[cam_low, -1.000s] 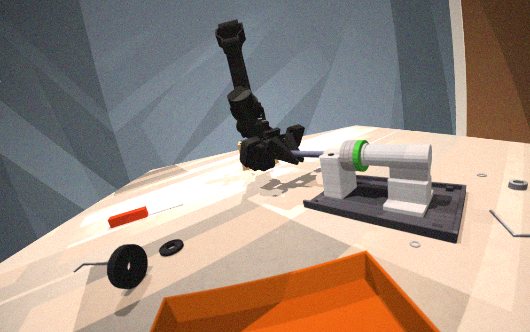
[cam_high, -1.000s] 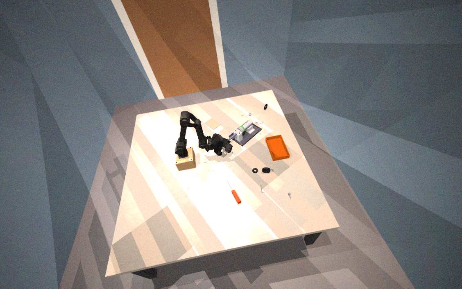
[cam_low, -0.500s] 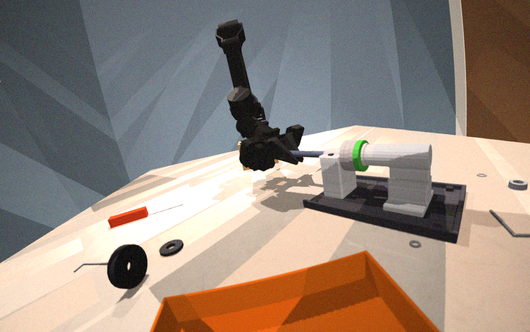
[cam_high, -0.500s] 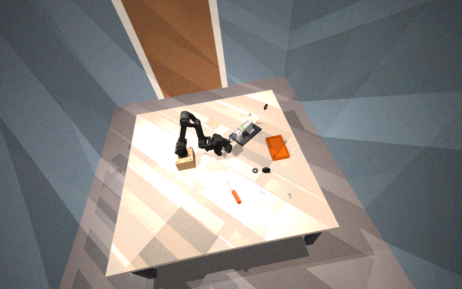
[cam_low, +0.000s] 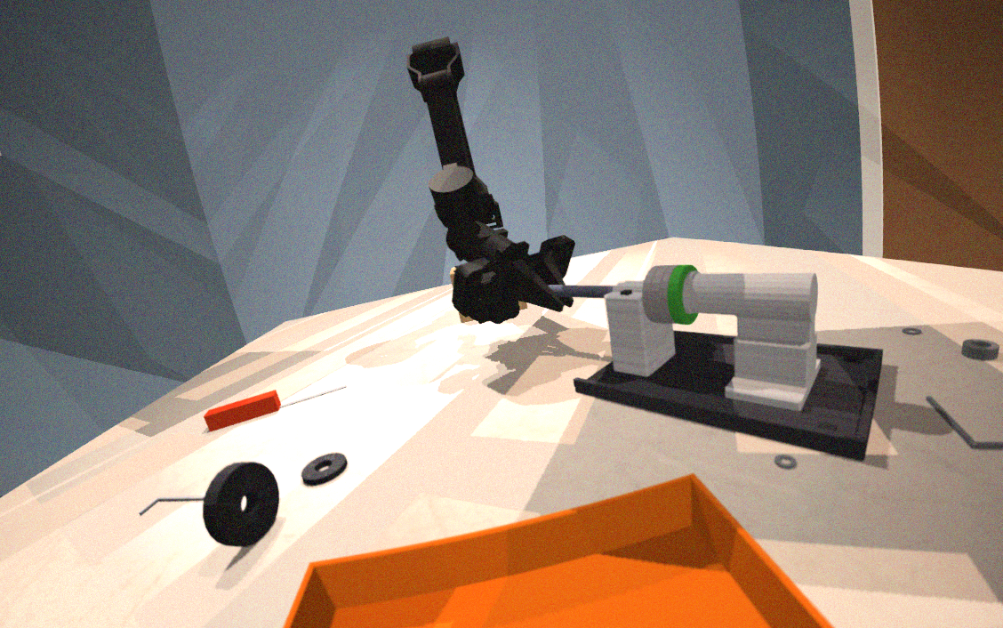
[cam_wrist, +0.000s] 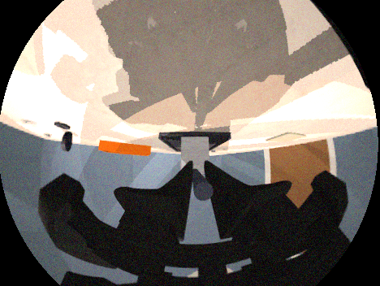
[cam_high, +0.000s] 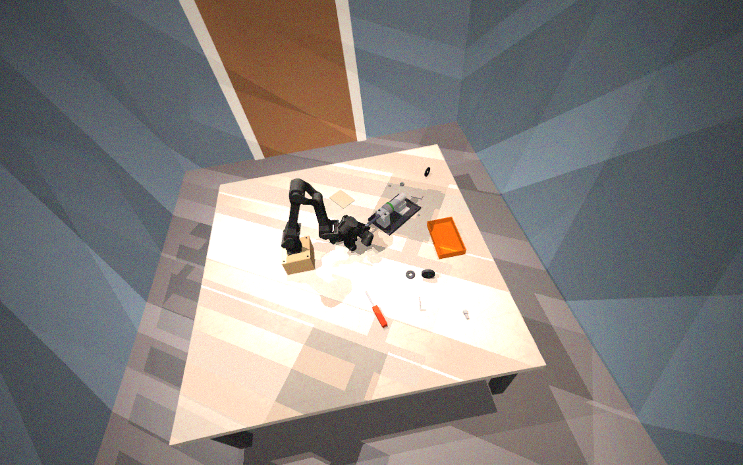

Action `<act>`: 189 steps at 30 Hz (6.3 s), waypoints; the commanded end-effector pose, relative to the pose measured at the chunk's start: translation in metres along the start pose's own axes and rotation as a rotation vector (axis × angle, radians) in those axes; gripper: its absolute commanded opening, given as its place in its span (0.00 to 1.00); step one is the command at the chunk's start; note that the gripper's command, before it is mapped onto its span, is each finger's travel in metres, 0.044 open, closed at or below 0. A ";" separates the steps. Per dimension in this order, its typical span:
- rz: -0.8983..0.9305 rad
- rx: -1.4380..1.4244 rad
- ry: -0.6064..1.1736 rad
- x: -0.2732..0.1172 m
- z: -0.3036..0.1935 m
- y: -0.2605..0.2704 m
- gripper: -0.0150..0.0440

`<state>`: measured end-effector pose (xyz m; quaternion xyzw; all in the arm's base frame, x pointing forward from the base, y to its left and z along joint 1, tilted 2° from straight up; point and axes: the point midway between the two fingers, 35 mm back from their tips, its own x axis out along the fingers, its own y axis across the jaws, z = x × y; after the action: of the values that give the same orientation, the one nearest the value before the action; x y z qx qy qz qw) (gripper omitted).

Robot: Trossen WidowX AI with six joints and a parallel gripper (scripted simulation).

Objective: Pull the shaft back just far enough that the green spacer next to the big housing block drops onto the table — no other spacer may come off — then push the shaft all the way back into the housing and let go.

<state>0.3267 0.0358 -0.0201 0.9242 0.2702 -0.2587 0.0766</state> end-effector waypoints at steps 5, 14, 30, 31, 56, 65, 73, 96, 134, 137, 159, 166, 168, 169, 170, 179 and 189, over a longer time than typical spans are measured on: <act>-0.002 -0.004 0.002 -0.001 0.000 -0.001 0.25; -0.002 -0.004 0.002 -0.002 0.001 -0.001 0.25; -0.002 -0.004 0.002 -0.003 0.002 -0.001 0.25; -0.002 -0.004 0.002 -0.003 0.002 -0.001 0.25; -0.002 -0.004 0.002 -0.005 0.003 -0.001 0.25; -0.002 -0.004 0.002 -0.006 0.003 -0.001 0.25; -0.002 -0.004 0.002 -0.007 0.004 -0.001 0.25; -0.002 -0.004 0.001 -0.009 0.005 -0.001 0.25; -0.002 -0.004 0.001 -0.012 0.007 -0.001 0.25; -0.002 -0.004 0.001 -0.012 0.007 -0.001 0.25; -0.002 -0.004 0.001 -0.014 0.008 -0.001 0.25; -0.002 -0.004 0.001 -0.014 0.008 -0.001 0.25; -0.002 -0.004 0.001 -0.015 0.008 -0.001 0.25; -0.002 -0.004 0.001 -0.015 0.008 -0.001 0.25; -0.002 -0.004 0.001 -0.015 0.009 -0.001 0.25; -0.002 -0.004 0.001 -0.015 0.009 -0.001 0.25; -0.002 -0.004 0.001 -0.016 0.009 -0.001 0.25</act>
<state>0.3118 0.0258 -0.0198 0.9243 0.2698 -0.2587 0.0774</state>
